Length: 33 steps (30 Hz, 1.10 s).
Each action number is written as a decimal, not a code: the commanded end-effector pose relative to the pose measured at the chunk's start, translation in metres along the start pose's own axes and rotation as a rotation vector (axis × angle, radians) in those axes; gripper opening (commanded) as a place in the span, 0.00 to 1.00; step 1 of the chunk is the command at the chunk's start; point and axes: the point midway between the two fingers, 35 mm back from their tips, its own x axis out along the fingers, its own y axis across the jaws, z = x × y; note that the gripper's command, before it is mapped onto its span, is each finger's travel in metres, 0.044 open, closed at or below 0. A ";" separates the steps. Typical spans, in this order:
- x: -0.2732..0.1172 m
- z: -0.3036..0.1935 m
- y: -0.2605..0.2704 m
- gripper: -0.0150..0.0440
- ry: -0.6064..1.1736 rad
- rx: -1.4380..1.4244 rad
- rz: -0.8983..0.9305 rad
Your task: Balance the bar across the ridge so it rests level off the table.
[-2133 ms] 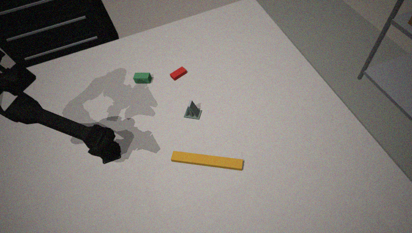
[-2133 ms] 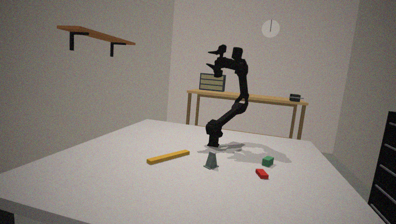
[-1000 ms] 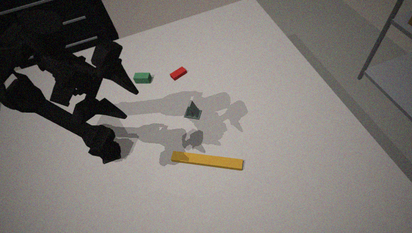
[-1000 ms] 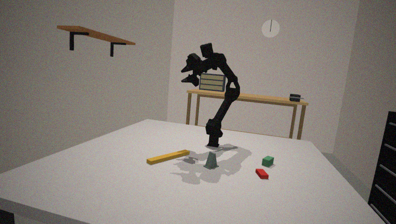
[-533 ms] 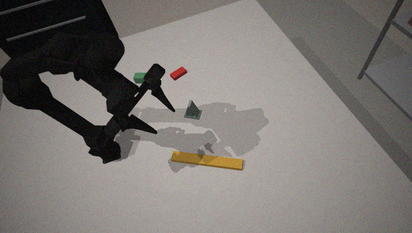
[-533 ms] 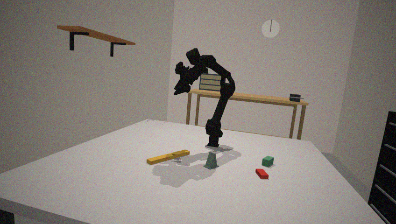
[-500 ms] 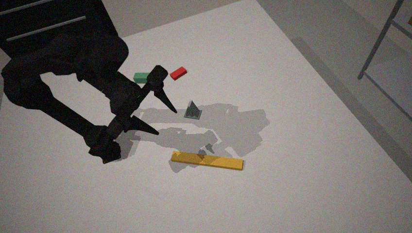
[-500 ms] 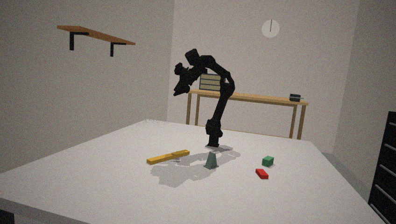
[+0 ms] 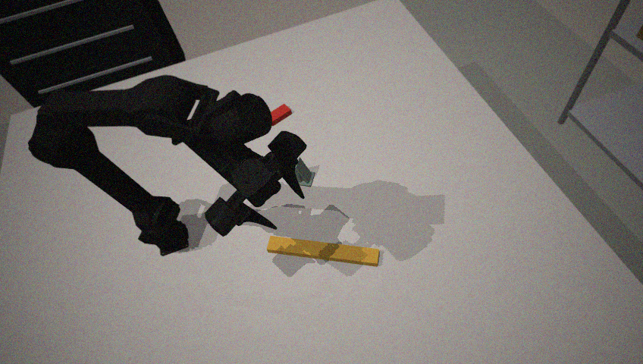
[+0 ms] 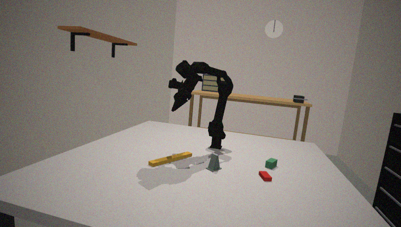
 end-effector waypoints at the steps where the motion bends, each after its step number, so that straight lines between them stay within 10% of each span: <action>1: 0.021 -0.011 0.002 0.79 0.078 -0.089 -0.024; 33: 0.133 -0.088 -0.002 0.79 0.557 -0.637 -0.052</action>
